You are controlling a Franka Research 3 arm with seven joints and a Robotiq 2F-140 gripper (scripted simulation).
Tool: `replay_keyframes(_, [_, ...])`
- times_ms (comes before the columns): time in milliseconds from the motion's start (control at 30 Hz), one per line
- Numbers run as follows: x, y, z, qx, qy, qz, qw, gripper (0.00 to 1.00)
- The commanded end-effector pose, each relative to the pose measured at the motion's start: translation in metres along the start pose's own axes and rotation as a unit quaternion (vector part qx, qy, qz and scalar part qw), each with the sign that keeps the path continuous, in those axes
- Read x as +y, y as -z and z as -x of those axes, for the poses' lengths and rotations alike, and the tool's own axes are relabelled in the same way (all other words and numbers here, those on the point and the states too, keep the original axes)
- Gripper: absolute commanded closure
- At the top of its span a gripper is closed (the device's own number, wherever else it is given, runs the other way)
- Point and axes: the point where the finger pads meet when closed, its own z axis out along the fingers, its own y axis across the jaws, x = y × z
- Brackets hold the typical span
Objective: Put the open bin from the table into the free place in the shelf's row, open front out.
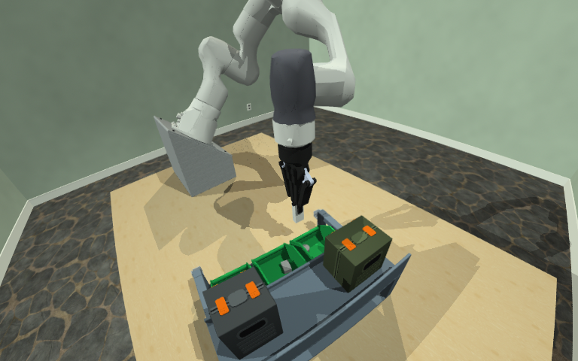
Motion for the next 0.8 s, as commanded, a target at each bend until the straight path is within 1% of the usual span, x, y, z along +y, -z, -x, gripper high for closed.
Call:
replay_keyframes(0, [-0.005,0.005,-0.001,0.004,-0.006,-0.007,1.000,1.00])
replay_keyframes(133, [-0.005,0.015,-0.001,0.004,-0.006,-0.007,1.000,1.00])
replay_keyframes(233, [-0.005,0.019,-0.001,0.004,-0.006,-0.007,1.000,1.00])
replay_keyframes(767, [-0.005,0.020,-0.001,0.004,-0.006,-0.007,1.000,1.00])
